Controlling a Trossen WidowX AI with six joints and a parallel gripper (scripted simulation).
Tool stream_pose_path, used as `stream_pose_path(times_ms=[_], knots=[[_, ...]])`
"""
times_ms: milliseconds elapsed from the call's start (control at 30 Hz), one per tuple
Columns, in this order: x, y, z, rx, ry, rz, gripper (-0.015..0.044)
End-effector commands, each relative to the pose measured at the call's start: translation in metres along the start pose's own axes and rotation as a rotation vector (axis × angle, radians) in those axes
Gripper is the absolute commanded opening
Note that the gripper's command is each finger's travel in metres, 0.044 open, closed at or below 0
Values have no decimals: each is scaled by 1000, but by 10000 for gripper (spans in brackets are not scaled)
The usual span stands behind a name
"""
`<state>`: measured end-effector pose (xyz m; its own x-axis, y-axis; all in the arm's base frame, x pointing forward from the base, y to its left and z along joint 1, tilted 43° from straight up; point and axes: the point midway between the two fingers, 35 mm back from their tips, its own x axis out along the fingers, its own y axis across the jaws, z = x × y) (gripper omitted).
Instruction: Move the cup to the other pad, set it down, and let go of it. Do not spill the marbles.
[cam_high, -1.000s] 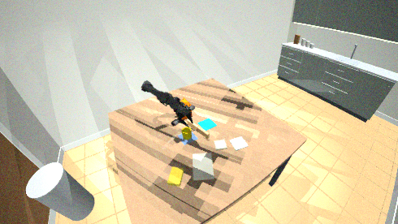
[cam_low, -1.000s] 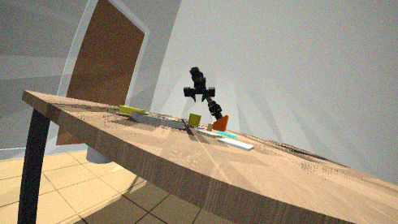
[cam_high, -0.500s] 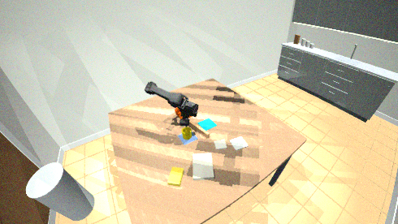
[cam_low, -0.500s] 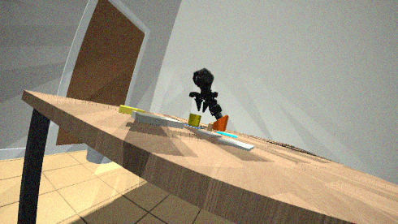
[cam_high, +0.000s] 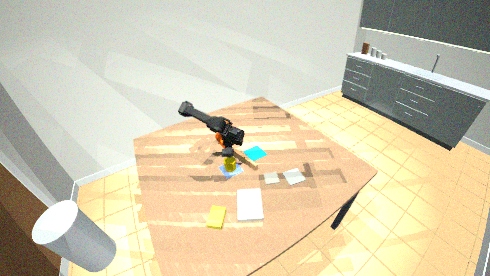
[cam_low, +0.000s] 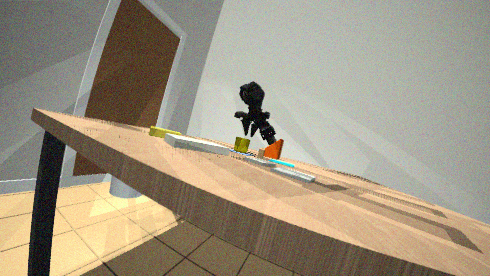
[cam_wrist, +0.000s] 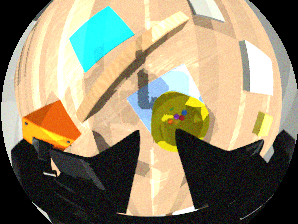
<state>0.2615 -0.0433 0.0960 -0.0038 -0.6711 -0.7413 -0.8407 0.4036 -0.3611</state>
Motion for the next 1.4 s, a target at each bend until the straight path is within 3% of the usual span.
stream_pose_path(times_ms=[0, 1100, 1367], knots=[[8, 1, 0, -9, 7, -2, 167], [53, 2, -3, -8, 11, -4, 167], [51, 1, -2, -1, 4, -2, 113]])
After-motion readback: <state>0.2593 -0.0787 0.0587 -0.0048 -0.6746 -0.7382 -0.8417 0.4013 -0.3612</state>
